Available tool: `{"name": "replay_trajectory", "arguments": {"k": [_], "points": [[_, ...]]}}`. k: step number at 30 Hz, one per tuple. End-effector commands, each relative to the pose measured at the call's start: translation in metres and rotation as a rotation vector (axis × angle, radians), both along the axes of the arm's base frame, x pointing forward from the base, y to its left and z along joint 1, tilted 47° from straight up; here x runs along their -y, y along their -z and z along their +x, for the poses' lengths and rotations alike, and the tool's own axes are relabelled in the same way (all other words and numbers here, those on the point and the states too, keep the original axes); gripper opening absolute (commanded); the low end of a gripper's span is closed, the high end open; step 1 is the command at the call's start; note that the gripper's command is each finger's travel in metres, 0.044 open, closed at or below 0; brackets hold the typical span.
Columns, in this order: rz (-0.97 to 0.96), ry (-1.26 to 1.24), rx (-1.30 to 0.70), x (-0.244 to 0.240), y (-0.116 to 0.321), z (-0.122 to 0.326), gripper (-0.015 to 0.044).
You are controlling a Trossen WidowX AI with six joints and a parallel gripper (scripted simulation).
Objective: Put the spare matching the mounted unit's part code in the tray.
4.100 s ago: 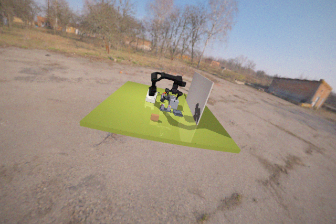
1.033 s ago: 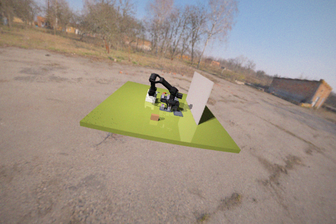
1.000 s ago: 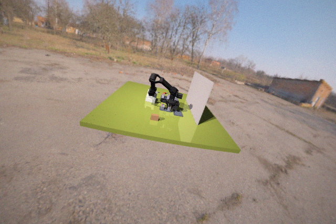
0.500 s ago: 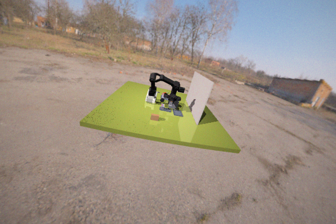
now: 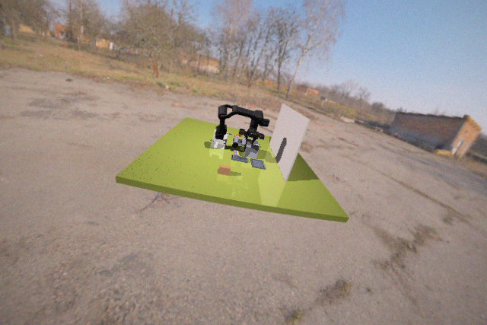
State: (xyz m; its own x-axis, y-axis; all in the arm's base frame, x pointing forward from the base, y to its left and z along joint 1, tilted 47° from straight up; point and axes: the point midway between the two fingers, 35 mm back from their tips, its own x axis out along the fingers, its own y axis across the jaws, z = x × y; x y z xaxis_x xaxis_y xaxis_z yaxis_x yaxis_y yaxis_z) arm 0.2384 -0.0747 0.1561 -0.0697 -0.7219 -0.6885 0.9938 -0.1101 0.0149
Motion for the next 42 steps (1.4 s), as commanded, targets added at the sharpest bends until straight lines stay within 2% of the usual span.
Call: {"name": "replay_trajectory", "arguments": {"k": [1,8,34,42], "points": [[0.004,0.003,0.008,-0.013,-0.010,0.001,0.0000],[0.004,0.004,0.015,-0.028,-0.022,0.003,0.0000],[-0.004,-0.018,-0.004,-0.005,-0.035,0.100,0.0000],[-0.004,-0.018,-0.005,-0.003,-0.032,0.102,0.0000]]}}
